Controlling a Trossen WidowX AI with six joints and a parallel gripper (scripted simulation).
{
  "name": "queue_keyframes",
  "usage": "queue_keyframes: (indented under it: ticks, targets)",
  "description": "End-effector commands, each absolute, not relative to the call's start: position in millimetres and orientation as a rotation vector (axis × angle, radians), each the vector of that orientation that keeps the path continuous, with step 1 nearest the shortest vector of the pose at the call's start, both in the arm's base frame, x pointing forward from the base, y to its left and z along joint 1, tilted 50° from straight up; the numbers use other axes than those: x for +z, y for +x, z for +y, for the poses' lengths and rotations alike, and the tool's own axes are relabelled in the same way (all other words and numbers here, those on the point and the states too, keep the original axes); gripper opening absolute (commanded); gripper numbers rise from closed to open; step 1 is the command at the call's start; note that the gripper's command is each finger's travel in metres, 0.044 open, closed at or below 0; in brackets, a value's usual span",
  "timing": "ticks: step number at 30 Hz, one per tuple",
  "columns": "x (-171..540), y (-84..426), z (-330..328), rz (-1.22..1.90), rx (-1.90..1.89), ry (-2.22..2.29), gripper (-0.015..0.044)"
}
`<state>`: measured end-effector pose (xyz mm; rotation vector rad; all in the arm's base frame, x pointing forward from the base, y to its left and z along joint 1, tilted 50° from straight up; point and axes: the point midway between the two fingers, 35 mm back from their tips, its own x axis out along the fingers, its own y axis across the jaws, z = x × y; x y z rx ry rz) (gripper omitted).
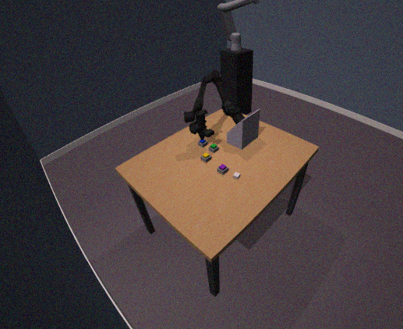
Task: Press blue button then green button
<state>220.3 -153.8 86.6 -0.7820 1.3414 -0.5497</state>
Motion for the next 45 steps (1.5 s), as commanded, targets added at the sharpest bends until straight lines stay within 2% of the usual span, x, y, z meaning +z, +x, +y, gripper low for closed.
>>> queue_keyframes:
  ticks: [1, 24, 33, 39, 45]
  targets:
    - [80.6, 220.7, -158.1, 1.348, -0.540, -0.787, 0.0020]
    - [78.5, 221.6, -162.3, 1.342, -0.548, -0.784, 0.0020]
    - [99.7, 215.7, -135.7, 1.348, -0.539, -0.786, 0.0020]
    - [136.4, 206.5, -92.6, 1.350, -0.536, -0.784, 0.0020]
    - [136.3, 206.2, -89.8, 1.350, -0.535, -0.784, 0.0020]
